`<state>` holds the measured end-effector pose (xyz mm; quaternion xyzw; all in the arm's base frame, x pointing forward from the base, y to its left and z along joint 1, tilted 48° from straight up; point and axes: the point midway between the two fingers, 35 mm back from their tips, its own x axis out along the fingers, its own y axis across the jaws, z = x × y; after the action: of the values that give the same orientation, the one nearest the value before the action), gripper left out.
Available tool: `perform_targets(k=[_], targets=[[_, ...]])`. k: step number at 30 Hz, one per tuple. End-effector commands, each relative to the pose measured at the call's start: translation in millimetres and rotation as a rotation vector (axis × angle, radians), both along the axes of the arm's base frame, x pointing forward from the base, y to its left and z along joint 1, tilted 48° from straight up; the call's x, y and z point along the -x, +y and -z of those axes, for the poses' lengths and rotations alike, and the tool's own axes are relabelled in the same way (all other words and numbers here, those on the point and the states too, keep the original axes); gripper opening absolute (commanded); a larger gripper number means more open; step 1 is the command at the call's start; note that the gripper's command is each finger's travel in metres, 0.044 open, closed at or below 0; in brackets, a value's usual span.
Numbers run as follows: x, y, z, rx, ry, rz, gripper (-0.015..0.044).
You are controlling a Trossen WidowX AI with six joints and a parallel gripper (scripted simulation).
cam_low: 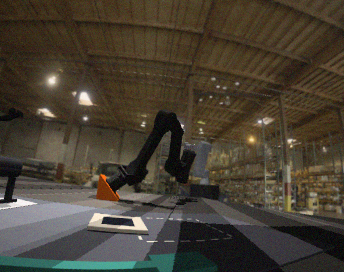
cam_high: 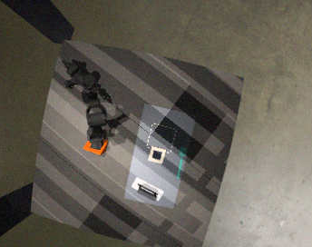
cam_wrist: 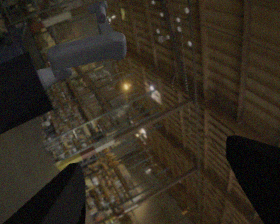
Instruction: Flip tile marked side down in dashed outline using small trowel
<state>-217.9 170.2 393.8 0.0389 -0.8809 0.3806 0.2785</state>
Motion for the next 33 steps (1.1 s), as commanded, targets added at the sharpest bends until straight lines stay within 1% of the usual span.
perform_targets(k=[1, 17, 33], targets=[[-5, 14, -4, 0.065, 0.013, 0.016, 0.0300], [-34, 65, -10, 0.316, 0.077, 0.080, 0.0300], [-74, 112, -16, 0.560, 0.198, 0.145, 0.0300]])
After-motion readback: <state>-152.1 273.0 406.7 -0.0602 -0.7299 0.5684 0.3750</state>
